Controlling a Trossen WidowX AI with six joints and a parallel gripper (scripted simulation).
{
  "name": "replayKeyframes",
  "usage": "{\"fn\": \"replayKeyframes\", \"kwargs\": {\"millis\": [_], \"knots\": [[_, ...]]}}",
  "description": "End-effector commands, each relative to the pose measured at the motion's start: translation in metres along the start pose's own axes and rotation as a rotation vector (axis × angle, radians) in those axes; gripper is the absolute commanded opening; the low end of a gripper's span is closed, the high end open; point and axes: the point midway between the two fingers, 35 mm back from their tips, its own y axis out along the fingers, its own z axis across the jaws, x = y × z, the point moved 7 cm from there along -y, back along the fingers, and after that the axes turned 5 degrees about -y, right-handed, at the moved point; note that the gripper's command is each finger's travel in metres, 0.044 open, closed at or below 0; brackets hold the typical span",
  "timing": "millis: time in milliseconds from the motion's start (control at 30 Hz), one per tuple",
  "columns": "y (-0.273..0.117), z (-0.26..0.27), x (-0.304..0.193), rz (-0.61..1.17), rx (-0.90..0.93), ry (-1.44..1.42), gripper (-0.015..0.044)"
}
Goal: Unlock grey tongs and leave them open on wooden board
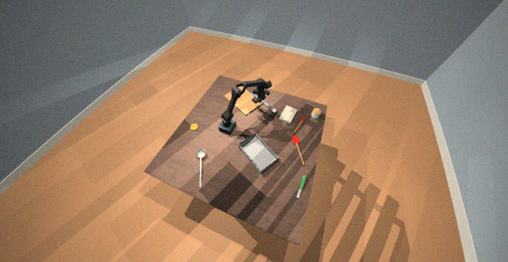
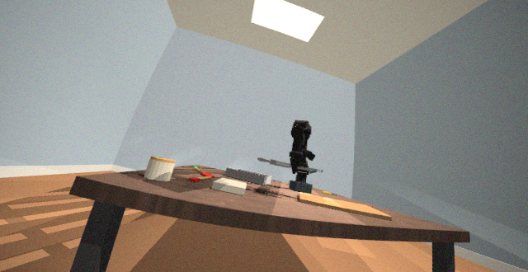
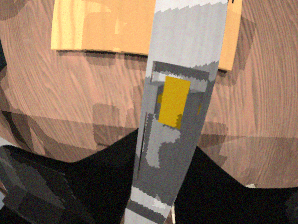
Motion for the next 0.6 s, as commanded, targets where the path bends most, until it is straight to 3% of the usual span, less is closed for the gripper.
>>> {"fn": "replayKeyframes", "kwargs": {"millis": [0, 567], "knots": [[-0.001, -0.006, 0.023, -0.005, -0.003, 0.054, -0.015], [-0.003, -0.013, 0.138, -0.02, -0.006, 0.314, -0.015]]}}
